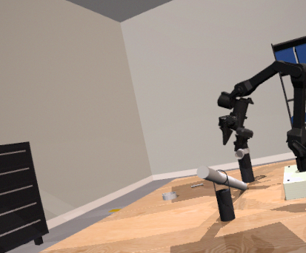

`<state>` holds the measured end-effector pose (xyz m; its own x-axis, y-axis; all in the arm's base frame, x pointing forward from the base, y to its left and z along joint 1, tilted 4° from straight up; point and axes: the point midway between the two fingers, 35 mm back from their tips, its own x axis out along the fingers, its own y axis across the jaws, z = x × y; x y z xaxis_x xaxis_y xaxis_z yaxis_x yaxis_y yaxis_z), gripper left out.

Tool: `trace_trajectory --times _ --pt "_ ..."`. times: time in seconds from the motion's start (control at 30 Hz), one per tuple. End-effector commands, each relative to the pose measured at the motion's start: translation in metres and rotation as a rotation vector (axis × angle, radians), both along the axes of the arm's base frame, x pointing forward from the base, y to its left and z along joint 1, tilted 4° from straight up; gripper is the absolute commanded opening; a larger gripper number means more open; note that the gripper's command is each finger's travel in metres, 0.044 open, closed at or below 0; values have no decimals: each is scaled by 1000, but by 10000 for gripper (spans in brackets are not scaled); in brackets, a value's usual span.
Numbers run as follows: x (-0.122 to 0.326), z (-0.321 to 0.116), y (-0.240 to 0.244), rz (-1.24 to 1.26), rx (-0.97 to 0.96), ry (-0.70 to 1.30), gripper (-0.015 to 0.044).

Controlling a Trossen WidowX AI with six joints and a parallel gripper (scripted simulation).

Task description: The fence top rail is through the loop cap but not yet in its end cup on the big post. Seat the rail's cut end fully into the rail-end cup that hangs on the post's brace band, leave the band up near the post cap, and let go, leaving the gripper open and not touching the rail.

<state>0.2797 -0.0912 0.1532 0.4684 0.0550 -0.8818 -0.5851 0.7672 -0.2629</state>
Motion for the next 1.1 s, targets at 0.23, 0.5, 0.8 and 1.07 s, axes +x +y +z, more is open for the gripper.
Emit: trace_trajectory --times 0.23,0.5,0.8,1.07 --pt "-18 58 53 -720 361 -4 440" --pt "-18 58 53 -720 361 -4 440" --pt "-13 48 57 -574 276 44 440" --pt "-1 -3 79 160 -39 258 440"
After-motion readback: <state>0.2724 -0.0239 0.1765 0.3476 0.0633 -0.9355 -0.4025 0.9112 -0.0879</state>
